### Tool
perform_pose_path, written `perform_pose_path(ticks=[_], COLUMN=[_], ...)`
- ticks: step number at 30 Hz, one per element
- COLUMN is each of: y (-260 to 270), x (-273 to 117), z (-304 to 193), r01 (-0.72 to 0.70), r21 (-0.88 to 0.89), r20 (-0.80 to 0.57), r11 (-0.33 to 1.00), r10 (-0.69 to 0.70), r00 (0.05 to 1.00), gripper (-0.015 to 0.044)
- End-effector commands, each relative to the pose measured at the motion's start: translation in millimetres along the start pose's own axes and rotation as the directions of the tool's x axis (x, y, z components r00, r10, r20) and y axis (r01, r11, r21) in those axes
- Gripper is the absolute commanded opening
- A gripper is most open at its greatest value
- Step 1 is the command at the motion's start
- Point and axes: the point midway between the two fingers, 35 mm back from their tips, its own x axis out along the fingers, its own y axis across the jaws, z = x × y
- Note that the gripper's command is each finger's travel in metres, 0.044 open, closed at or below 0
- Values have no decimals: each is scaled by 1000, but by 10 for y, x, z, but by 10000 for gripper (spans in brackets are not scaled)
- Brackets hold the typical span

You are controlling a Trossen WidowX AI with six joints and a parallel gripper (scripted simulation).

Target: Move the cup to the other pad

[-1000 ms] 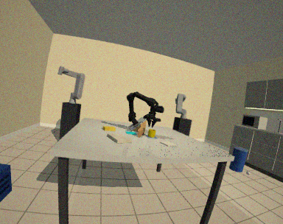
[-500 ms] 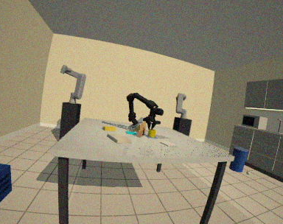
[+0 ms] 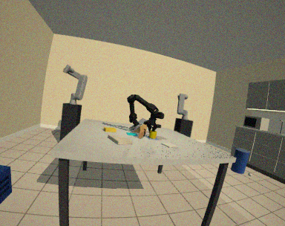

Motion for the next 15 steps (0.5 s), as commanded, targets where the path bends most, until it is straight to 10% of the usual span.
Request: perform_pose_path(ticks=[1, 15], y=[-15, -13], x=[77, 70], z=[7, 2], r01=[3, 3], r21=[-6, 0], r20=[5, 0], r11=[1000, 1000], r10=[-3, -3], r00=[1000, 1000], gripper=[167, 113])
